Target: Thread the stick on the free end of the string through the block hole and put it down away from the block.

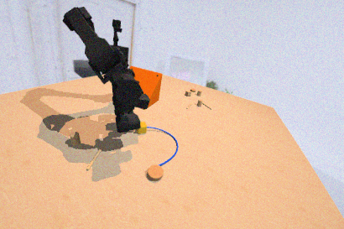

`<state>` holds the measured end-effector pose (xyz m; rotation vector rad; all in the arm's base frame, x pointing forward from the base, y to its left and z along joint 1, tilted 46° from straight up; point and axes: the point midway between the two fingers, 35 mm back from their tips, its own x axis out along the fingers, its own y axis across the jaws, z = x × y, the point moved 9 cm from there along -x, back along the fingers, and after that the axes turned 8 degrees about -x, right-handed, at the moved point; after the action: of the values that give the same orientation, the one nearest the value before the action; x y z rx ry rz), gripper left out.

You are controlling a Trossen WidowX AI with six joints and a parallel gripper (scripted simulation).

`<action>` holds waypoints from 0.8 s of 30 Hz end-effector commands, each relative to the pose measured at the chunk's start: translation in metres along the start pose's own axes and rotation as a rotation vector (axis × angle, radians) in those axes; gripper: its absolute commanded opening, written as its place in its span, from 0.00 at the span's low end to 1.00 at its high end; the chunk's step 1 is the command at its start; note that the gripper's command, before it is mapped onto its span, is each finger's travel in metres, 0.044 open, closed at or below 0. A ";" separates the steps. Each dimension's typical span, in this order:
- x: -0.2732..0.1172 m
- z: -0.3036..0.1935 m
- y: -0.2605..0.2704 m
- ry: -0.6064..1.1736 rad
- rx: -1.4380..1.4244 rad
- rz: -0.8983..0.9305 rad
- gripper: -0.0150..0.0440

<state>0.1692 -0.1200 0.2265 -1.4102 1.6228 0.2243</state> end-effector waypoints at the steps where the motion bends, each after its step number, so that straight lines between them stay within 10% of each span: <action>1: -0.001 -0.006 0.001 -0.002 -0.004 0.000 0.25; 24: -0.004 -0.040 0.009 0.004 -0.004 -0.008 0.25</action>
<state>0.1435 -0.1384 0.2448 -1.4184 1.6211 0.2170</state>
